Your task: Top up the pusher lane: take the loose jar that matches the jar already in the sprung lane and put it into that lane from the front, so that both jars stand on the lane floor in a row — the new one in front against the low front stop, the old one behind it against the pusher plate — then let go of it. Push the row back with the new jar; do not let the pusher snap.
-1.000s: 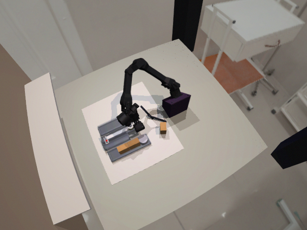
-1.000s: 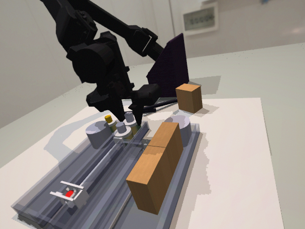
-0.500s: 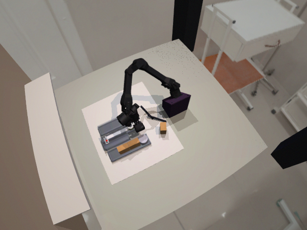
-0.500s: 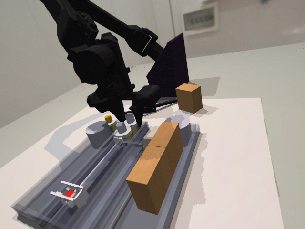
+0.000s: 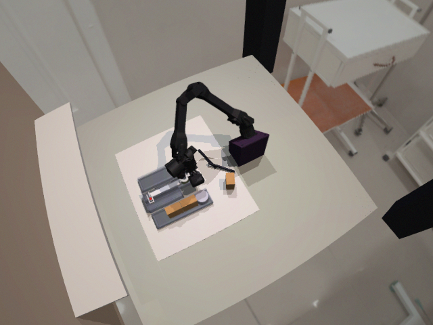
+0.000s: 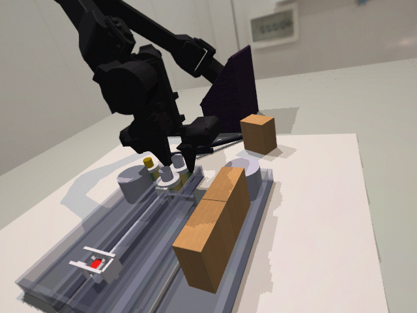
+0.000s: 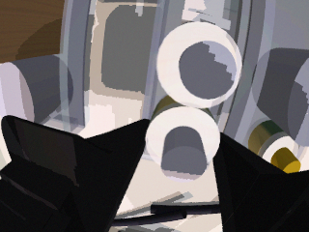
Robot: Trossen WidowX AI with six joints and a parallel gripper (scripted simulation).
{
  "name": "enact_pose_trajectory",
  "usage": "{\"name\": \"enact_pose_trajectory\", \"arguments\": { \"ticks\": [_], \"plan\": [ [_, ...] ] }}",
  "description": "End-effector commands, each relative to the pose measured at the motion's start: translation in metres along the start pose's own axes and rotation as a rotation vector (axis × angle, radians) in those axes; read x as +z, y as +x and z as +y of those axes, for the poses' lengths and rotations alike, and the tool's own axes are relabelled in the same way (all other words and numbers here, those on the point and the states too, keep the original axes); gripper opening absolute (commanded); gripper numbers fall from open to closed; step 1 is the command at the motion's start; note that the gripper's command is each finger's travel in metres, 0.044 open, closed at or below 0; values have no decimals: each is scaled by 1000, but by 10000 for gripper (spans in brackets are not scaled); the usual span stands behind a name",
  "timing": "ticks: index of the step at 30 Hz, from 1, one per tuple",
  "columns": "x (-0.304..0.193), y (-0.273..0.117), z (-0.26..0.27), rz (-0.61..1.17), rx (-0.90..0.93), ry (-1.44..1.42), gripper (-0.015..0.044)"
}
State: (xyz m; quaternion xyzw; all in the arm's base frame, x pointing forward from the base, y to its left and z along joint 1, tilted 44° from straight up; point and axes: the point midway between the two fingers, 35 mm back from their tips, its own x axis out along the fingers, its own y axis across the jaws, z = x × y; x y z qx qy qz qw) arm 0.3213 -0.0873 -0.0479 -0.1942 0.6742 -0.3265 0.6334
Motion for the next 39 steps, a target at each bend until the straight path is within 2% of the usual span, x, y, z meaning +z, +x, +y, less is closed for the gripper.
{"name": "enact_pose_trajectory", "arguments": {
  "ticks": [1,39],
  "plan": [
    [1,0,-1,-9,-5,5,0],
    [-7,0,0,-8,-5,4,0]
  ]
}}
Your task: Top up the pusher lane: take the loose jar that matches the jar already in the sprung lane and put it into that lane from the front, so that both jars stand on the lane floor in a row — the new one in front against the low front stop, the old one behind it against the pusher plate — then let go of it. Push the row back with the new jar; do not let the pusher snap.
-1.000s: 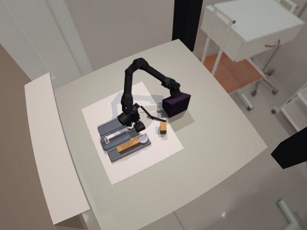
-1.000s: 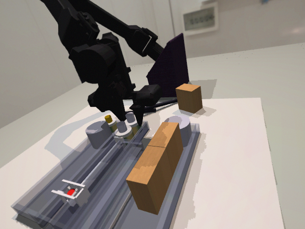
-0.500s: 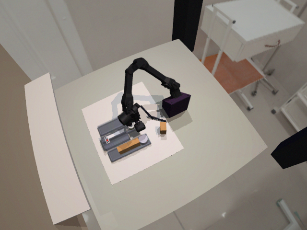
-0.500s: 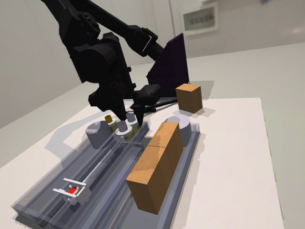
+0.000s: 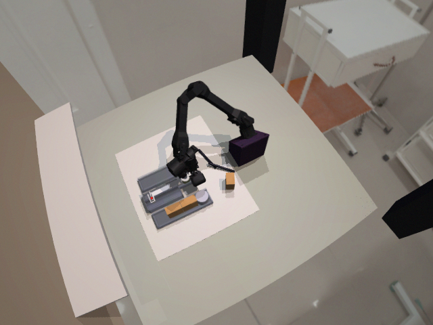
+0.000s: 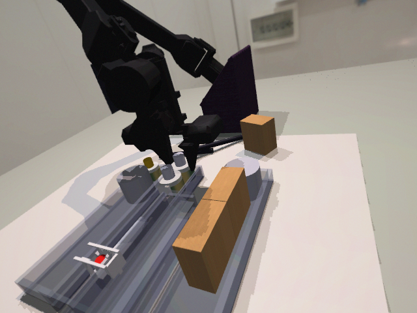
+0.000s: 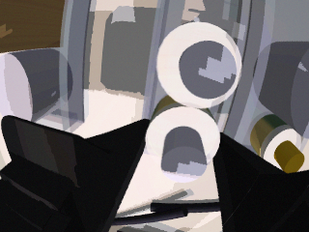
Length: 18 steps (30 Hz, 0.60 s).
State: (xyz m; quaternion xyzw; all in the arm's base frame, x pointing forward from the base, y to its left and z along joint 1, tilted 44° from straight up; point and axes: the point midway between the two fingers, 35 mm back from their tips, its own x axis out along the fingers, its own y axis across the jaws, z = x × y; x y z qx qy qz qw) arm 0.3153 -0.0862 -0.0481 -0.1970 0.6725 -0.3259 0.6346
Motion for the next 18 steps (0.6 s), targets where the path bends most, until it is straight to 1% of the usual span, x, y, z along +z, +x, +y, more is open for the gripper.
{"name": "enact_pose_trajectory", "arguments": {
  "ticks": [1,9,18],
  "plan": [
    [-1,0,0,-2,-2,7,0],
    [-1,0,0,-2,-2,7,0],
    [0,0,0,-2,-2,7,236]
  ]
}}
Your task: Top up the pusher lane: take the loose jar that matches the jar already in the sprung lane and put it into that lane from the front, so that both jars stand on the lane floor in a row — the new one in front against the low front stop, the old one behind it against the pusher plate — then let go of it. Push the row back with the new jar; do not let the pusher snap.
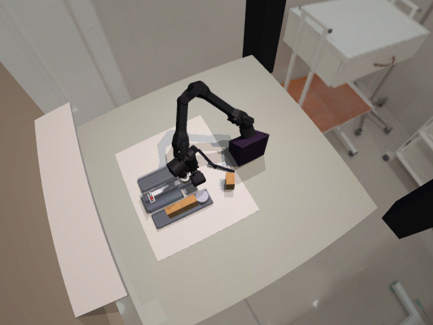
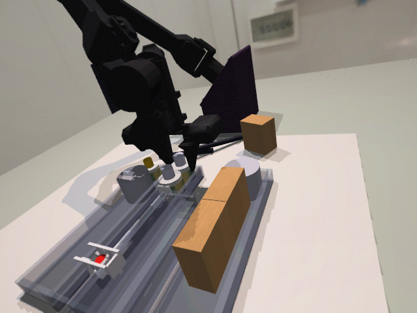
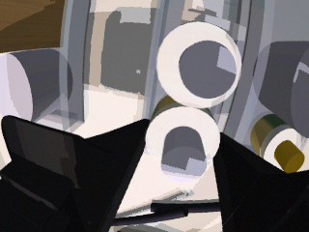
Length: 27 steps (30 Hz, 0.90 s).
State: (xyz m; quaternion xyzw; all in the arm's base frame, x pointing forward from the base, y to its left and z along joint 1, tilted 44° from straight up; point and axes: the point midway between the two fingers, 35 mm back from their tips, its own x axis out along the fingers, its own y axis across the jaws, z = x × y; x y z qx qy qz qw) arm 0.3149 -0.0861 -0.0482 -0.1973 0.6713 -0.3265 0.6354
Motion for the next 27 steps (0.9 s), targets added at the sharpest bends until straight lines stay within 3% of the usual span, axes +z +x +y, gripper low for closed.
{"name": "enact_pose_trajectory", "arguments": {
  "ticks": [1,3,18,27],
  "plan": [
    [0,0,0,0,-1,6,263],
    [0,0,0,0,-1,6,303],
    [-2,-20,0,0,0,6,303],
    [-28,-21,2,1,1,4,303]
  ]
}}
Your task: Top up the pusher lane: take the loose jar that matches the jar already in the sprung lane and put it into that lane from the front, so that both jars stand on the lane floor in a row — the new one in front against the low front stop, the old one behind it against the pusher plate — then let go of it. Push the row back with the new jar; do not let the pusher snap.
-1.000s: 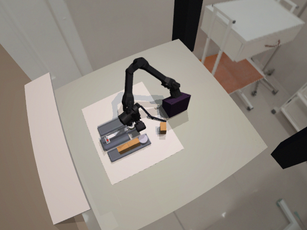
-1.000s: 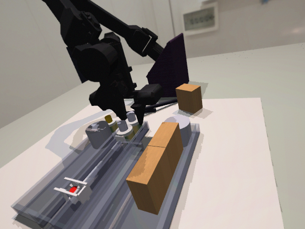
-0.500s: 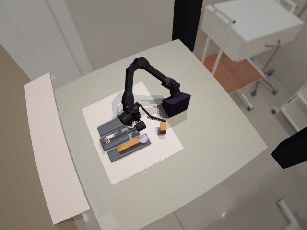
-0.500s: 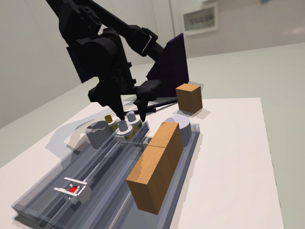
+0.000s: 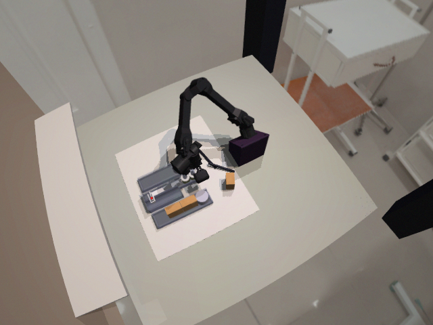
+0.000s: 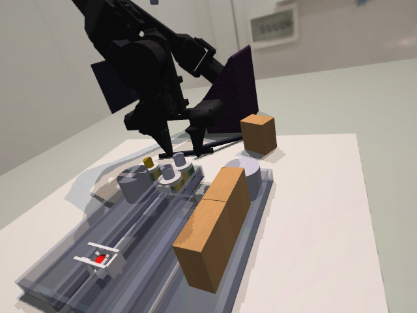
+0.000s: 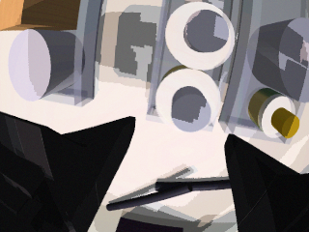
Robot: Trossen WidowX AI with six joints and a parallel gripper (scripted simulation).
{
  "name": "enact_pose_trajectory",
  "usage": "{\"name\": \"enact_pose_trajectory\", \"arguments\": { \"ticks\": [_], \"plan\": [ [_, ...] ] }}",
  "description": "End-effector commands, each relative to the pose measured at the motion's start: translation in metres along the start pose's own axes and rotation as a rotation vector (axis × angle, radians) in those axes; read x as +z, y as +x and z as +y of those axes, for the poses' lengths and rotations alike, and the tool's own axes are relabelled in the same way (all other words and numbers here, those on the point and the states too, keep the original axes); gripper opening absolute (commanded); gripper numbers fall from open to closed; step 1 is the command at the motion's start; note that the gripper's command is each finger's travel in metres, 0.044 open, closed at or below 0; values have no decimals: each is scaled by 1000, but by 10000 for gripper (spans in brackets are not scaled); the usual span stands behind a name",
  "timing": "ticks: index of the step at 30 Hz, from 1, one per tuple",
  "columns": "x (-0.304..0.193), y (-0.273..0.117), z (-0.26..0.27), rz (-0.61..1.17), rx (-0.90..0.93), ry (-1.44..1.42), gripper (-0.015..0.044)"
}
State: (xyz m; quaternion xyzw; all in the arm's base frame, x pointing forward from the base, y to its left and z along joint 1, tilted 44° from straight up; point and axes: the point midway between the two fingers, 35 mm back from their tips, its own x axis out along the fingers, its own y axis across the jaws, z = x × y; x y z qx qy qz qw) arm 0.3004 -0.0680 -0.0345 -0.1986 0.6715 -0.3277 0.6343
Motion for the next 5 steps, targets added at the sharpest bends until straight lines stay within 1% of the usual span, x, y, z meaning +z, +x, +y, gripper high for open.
{"name": "enact_pose_trajectory", "arguments": {
  "ticks": [1,5],
  "plan": [
    [-14,-1,1,0,5,5,303],
    [-28,-1,2,1,5,4,303]
  ]
}}
